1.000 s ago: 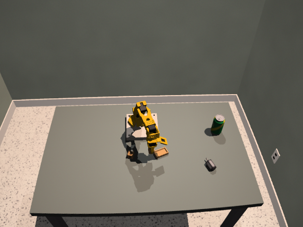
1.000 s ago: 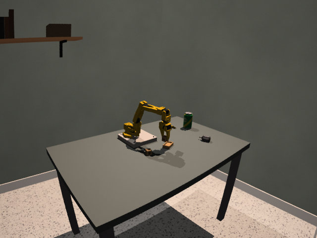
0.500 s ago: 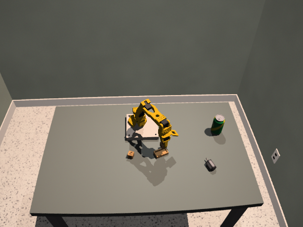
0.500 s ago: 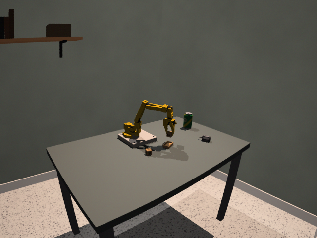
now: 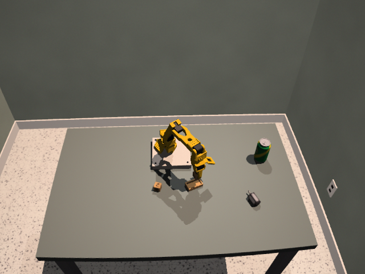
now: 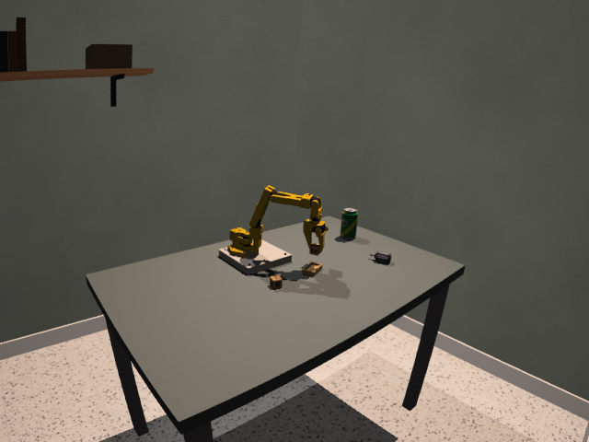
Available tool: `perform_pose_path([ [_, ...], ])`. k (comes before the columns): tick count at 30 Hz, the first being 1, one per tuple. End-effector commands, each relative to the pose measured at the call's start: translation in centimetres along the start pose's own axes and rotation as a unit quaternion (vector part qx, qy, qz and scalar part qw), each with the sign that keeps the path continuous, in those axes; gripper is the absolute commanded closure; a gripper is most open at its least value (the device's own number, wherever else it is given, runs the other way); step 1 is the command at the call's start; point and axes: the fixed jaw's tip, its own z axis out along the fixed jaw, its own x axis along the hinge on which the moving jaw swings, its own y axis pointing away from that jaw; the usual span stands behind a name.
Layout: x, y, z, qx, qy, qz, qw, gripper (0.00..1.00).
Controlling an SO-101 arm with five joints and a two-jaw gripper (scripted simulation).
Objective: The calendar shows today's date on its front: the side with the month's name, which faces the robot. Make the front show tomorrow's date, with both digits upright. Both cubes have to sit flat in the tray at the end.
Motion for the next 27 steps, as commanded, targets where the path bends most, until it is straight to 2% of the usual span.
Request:
perform_pose_path([
  [1,-0.3,-0.1,0.0,0.007,-0.002,-0.001,1.000,1.00],
  [20,-0.3,-0.1,0.3,0.007,-0.002,0.002,1.000,1.00],
  [21,-0.6,0.4,1.0,-0.006,0.001,-0.001,1.000,1.00],
  [27,-0.6,0.4,1.0,-0.006,0.001,-0.001,1.000,1.00],
])
